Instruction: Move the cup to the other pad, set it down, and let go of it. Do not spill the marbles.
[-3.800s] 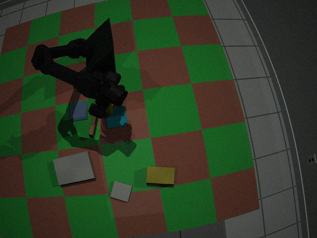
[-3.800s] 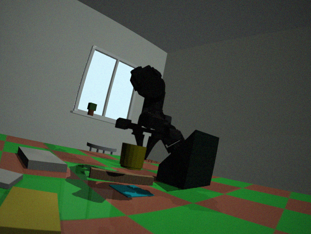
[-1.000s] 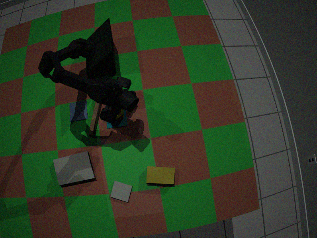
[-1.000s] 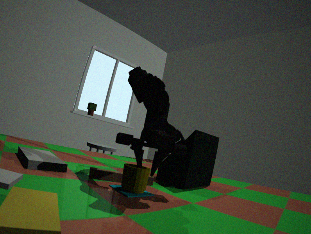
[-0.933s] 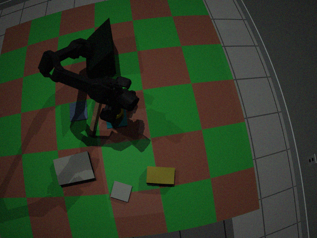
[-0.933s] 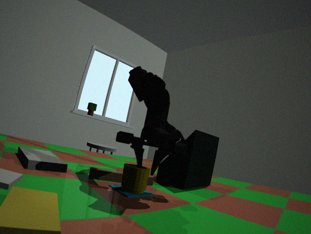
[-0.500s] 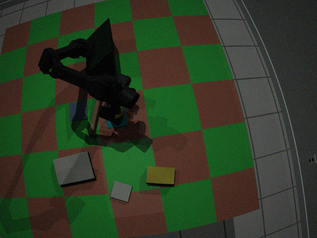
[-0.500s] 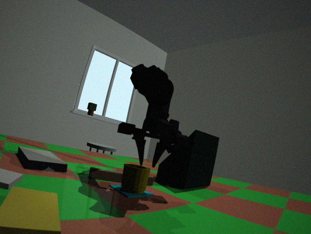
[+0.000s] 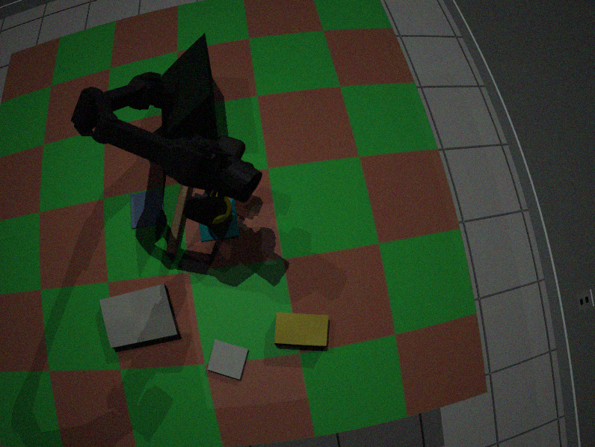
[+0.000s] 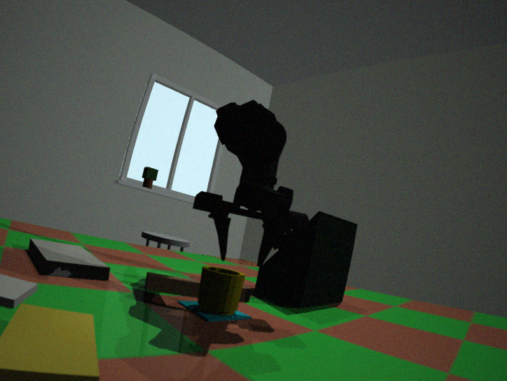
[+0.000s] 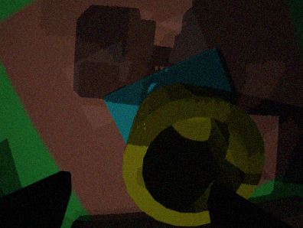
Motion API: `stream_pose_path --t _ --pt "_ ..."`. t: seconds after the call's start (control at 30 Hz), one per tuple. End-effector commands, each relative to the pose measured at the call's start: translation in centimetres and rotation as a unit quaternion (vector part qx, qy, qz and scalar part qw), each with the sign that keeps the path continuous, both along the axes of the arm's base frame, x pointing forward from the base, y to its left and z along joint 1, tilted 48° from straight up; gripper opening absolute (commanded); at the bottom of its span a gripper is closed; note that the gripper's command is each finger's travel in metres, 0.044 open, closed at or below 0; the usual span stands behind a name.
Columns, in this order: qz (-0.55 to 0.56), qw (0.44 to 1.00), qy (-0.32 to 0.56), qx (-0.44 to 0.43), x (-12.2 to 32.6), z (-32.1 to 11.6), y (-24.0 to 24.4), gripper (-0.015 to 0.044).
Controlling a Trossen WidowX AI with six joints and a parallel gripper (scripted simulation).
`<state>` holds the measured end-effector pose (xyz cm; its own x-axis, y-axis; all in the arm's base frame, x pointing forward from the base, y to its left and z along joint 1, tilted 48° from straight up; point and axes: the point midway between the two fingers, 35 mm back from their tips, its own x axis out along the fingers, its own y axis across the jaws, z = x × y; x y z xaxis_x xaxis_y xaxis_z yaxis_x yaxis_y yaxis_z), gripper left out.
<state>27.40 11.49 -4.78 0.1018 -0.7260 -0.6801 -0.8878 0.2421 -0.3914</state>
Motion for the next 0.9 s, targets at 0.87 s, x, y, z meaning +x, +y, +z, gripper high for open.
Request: stream_pose_path --t 0.87 --pt "0.002 1.000 -0.001 0.002 -0.5 4.1 4.5 0.0440"
